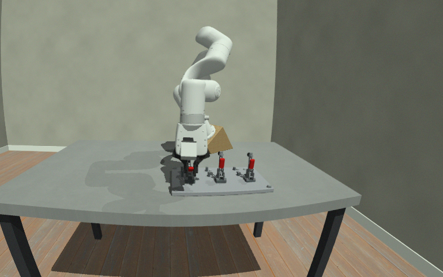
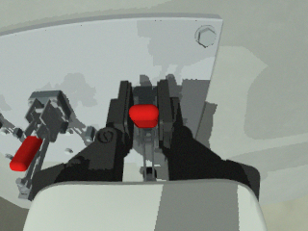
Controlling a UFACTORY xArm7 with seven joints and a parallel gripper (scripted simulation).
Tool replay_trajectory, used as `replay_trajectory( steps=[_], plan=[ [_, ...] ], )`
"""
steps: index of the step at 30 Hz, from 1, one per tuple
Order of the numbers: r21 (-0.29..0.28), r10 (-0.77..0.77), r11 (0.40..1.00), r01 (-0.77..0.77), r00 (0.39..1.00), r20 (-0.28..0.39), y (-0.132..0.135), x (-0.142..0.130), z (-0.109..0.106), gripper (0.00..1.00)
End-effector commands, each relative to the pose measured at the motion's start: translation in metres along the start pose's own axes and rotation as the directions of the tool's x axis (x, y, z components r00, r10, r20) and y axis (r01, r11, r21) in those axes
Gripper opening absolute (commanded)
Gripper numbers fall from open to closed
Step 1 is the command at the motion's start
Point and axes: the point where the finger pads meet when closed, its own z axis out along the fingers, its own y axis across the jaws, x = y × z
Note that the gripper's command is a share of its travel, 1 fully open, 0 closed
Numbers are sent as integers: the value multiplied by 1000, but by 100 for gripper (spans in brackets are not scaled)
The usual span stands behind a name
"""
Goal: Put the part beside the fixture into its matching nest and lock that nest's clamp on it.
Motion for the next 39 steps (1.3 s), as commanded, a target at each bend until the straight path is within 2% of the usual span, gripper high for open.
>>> replay_trajectory(
  steps=[1, 17, 39],
  plan=[
    [0, 0, 1000, 0, 1000, -2, 0, 3, 2, 0],
    [0, 0, 1000, 0, 1000, -2, 0, 10, 13, 0],
    [0, 0, 1000, 0, 1000, -2, 0, 12, 17, 0]
  ],
)
